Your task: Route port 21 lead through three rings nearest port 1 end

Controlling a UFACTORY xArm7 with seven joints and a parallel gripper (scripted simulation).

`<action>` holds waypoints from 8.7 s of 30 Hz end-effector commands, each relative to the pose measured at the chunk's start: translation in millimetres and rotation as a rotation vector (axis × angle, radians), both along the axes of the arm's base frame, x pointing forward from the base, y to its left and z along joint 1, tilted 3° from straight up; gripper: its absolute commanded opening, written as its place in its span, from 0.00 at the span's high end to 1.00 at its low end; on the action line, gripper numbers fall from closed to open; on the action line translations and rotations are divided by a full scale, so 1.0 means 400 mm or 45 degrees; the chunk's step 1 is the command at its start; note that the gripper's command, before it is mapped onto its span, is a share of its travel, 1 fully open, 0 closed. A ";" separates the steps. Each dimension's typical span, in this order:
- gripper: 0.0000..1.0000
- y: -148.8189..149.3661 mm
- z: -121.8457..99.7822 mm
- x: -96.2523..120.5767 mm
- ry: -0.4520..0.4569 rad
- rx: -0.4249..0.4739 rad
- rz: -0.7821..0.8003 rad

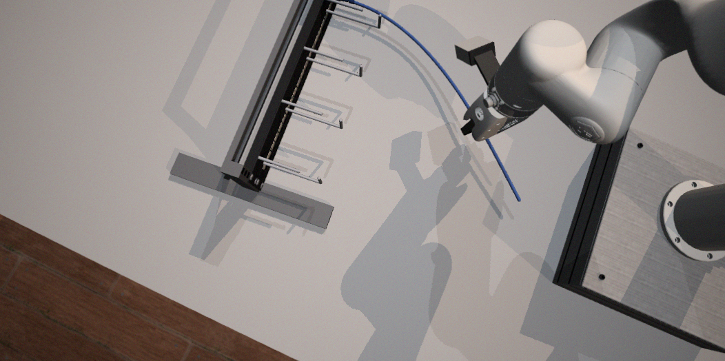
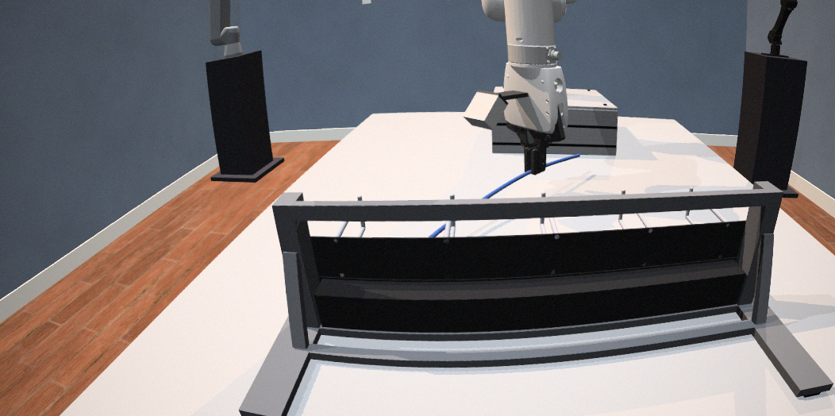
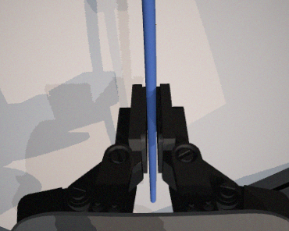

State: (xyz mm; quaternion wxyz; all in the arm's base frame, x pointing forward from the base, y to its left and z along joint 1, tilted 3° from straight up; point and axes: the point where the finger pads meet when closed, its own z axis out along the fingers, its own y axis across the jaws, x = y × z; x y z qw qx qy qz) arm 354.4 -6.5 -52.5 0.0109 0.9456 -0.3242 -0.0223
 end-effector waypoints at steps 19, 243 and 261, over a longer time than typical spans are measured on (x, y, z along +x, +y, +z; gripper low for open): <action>1.00 0.121 0.091 0.177 -0.006 -0.014 -0.298; 1.00 0.418 0.045 0.670 -0.010 -0.047 -0.996; 1.00 0.418 0.045 0.670 -0.010 -0.047 -0.996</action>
